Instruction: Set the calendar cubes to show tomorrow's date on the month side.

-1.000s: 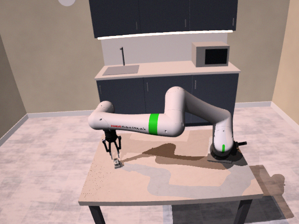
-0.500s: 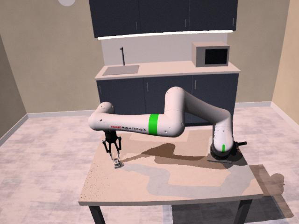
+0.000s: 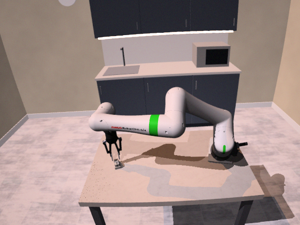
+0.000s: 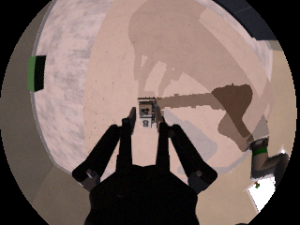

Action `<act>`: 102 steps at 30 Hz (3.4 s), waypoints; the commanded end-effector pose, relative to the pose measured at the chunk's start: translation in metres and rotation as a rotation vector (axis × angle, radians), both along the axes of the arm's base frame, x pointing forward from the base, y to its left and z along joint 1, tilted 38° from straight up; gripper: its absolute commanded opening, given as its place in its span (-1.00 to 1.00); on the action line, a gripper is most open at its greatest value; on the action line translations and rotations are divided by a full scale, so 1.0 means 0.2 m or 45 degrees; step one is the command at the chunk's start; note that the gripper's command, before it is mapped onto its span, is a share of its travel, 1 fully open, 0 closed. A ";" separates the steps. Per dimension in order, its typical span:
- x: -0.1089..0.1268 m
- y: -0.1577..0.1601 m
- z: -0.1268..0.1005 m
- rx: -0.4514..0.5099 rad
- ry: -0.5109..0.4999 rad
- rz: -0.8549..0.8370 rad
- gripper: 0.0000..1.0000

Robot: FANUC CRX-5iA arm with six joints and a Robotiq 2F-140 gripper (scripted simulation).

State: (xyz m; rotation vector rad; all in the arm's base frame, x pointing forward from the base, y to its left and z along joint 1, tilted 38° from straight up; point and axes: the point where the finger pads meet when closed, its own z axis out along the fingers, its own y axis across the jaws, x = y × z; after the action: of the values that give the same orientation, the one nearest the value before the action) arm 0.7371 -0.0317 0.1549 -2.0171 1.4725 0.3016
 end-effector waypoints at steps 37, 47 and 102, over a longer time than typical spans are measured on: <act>0.02 0.05 -0.07 0.000 -0.001 0.000 -0.30; 0.02 0.08 -0.11 0.000 -0.001 0.000 -0.30; 0.02 0.08 -0.11 0.000 -0.001 0.000 -0.51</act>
State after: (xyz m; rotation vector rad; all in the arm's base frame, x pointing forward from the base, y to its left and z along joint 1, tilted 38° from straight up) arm 0.7419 -0.0149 0.1328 -2.0170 1.4725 0.3013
